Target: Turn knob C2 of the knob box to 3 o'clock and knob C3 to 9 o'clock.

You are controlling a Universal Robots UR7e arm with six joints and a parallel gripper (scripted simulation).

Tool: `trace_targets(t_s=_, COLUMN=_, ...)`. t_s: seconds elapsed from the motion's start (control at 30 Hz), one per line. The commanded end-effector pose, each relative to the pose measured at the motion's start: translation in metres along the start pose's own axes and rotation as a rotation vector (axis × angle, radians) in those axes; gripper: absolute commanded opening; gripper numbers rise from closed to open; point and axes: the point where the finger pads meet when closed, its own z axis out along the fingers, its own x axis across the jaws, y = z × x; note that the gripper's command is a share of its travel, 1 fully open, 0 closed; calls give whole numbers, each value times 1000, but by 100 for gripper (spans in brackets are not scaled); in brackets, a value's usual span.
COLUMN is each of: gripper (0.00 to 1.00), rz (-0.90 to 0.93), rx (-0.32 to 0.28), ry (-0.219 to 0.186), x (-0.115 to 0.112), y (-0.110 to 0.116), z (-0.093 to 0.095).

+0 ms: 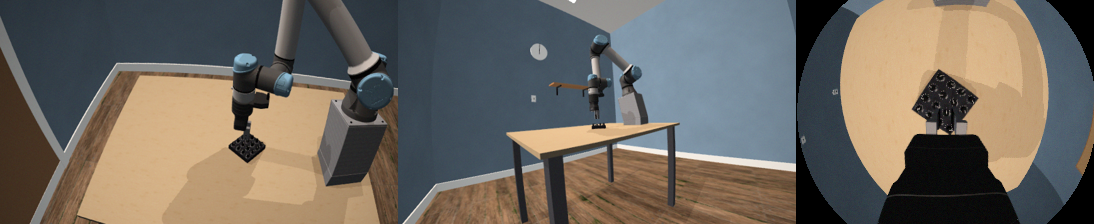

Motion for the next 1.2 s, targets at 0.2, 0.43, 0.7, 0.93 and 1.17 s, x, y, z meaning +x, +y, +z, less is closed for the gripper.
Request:
trace_targets(t_s=0.2, gripper=46, rz=-327, rx=-4, ry=4, x=-1, y=0, z=-4)
trace_targets(t_s=0.43, gripper=46, rz=-502, rx=-4, ry=3, x=-1, y=0, z=-6)
trace_targets(t_s=0.7, gripper=46, rz=-729, rx=-5, ry=3, x=-1, y=2, z=-8)
trace_targets(t_s=0.93, gripper=46, rz=-893, rx=-5, ry=2, x=-1, y=4, z=-10)
trace_targets(t_s=1.17, gripper=46, rz=-1078, rx=-5, ry=2, x=1, y=7, z=-12)
